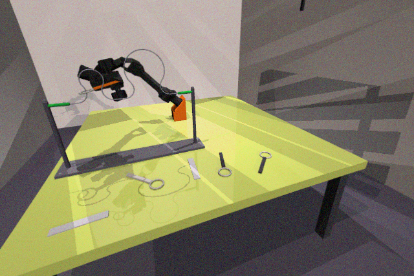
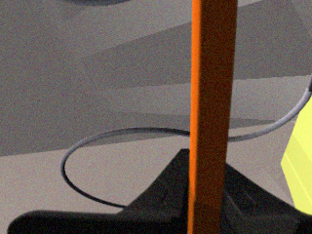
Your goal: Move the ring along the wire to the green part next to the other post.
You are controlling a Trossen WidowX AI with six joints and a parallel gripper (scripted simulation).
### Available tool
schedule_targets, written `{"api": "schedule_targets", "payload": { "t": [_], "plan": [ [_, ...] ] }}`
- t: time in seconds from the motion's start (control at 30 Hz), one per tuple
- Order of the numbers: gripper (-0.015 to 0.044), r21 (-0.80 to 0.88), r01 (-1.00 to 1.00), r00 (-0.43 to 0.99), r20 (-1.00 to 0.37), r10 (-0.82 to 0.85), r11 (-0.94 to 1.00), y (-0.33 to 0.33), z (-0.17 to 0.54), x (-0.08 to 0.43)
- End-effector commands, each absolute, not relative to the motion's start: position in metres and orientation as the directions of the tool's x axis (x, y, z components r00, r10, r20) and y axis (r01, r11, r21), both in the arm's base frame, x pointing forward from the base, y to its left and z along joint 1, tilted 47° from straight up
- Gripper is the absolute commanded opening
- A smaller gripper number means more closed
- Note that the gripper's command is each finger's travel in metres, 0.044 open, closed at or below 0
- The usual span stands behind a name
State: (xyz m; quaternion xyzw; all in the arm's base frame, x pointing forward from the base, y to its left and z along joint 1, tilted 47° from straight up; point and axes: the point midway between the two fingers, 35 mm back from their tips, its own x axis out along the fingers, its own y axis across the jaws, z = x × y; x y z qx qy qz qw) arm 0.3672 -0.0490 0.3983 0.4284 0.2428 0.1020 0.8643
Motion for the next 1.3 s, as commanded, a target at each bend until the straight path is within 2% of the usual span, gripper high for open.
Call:
{"api": "schedule_targets", "payload": {
  "t": [0.0, 0.63, 1.27],
  "plan": [
    [-0.0150, 0.817, 0.022, 0.862, -0.308, 0.403, 0.577, -0.043, 0.409, 0.367],
    [-0.0150, 0.875, 0.032, 0.861, -0.269, 0.431, 0.482, -0.031, 0.432, 0.367],
    [-0.0150, 0.744, 0.034, 0.860, -0.362, 0.359, 0.667, -0.038, 0.426, 0.367]
  ]
}}
